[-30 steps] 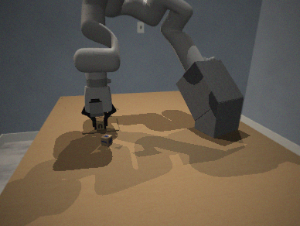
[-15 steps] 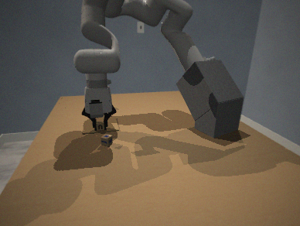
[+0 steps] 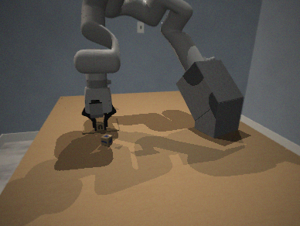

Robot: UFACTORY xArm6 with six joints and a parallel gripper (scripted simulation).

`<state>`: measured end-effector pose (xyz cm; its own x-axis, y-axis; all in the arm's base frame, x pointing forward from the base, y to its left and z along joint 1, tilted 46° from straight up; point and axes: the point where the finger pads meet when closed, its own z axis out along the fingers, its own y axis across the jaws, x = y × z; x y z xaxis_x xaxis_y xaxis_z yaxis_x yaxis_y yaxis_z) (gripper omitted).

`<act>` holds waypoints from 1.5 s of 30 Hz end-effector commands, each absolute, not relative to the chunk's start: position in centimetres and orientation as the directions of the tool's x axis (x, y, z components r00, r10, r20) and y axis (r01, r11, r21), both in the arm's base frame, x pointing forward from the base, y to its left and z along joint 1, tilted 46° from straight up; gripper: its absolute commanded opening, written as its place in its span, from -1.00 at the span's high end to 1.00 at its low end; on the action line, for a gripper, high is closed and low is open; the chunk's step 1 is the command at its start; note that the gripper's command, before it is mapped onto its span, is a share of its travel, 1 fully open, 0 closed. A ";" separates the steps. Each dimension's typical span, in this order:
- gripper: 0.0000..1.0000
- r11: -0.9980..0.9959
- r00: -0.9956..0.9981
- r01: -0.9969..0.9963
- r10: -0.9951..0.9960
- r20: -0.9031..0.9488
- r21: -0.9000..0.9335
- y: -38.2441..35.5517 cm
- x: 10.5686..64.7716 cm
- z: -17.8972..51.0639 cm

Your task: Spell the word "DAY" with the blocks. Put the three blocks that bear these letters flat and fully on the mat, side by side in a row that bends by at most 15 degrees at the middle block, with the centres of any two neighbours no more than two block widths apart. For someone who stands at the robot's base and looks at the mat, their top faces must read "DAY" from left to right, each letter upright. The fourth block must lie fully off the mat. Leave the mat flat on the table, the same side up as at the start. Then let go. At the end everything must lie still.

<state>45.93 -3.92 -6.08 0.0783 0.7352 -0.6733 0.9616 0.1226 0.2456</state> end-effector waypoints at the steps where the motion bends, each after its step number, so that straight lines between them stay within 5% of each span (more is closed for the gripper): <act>1: 0.47 0.124 0.079 0.961 0.736 -0.673 0.248 -3.8 46.0 -6.0; 21: 0.47 0.124 0.079 0.961 0.736 -0.673 0.248 -3.8 46.0 -6.0; 34: 0.05 0.124 0.079 0.961 0.736 -0.673 0.248 -3.8 46.0 -6.0; 45: 0.05 0.124 0.079 0.961 0.736 -0.673 0.248 -3.8 46.0 -6.0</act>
